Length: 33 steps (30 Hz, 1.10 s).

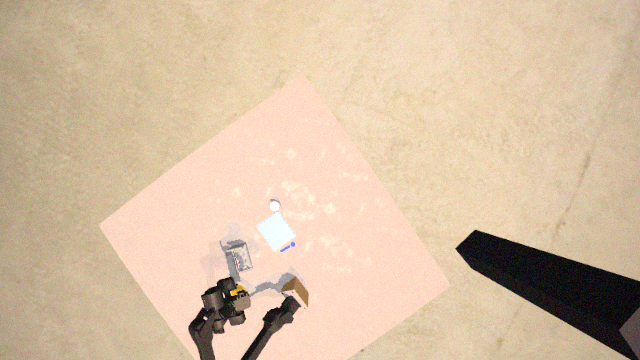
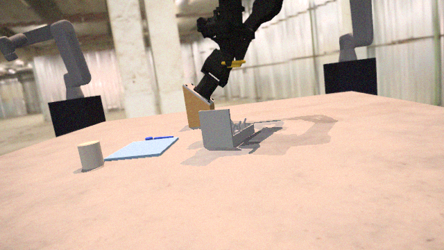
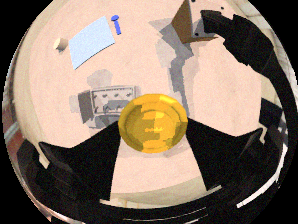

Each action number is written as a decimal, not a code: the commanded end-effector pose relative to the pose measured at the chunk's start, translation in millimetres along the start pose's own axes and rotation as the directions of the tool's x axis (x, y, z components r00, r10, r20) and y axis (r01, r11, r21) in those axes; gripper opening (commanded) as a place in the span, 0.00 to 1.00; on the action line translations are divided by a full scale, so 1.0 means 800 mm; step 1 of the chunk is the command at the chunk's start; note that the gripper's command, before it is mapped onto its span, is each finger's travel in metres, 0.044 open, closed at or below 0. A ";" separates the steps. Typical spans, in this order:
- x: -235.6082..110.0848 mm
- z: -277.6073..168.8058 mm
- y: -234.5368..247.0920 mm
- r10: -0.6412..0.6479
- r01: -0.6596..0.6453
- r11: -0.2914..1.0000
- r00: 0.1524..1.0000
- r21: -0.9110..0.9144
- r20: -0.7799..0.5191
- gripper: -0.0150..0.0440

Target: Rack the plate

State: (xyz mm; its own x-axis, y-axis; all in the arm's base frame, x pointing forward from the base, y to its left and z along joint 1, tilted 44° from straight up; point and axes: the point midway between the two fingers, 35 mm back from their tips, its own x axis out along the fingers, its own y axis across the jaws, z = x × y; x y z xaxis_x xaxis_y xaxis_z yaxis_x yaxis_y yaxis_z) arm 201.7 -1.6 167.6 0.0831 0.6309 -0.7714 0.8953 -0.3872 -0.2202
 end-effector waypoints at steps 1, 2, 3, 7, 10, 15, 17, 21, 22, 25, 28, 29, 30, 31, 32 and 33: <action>0.013 0.007 -0.003 -0.020 0.021 1.000 0.997 -0.020 0.070 0.25; 0.017 0.009 -0.003 -0.025 0.027 0.999 0.996 -0.029 0.091 0.25; 0.020 0.011 -0.004 -0.028 0.033 0.999 0.993 -0.037 0.112 0.25; 0.033 0.019 -0.005 -0.039 0.054 0.996 0.980 -0.072 0.194 0.25; 0.043 0.025 -0.006 -0.040 0.067 0.993 0.966 -0.098 0.255 0.25; 0.057 0.034 -0.006 -0.032 0.087 0.986 0.936 -0.142 0.351 0.25; 0.062 0.037 -0.006 -0.024 0.093 0.983 0.921 -0.160 0.388 0.25; 0.071 0.044 -0.005 -0.003 0.105 0.975 0.889 -0.197 0.458 0.25; 0.074 0.045 -0.004 0.004 0.107 0.972 0.881 -0.207 0.474 0.25; 0.080 0.049 -0.003 0.027 0.114 0.965 0.853 -0.236 0.521 0.25; 0.086 0.053 -0.002 0.054 0.119 0.957 0.824 -0.266 0.564 0.25; 0.088 0.054 -0.001 0.064 0.121 0.953 0.814 -0.276 0.577 0.25; 0.090 0.055 -0.001 0.074 0.122 0.950 0.804 -0.287 0.590 0.25; 0.092 0.056 0.000 0.085 0.123 0.947 0.794 -0.297 0.602 0.25; 0.094 0.057 0.001 0.097 0.125 0.943 0.783 -0.307 0.614 0.25; 0.096 0.058 0.001 0.108 0.126 0.940 0.773 -0.318 0.625 0.25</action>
State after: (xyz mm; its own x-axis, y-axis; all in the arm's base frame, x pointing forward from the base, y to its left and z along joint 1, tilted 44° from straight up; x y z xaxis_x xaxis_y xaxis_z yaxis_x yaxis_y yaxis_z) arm 188.8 15.5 85.8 -0.1223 0.0788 -0.9894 0.9877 -0.0885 -0.1291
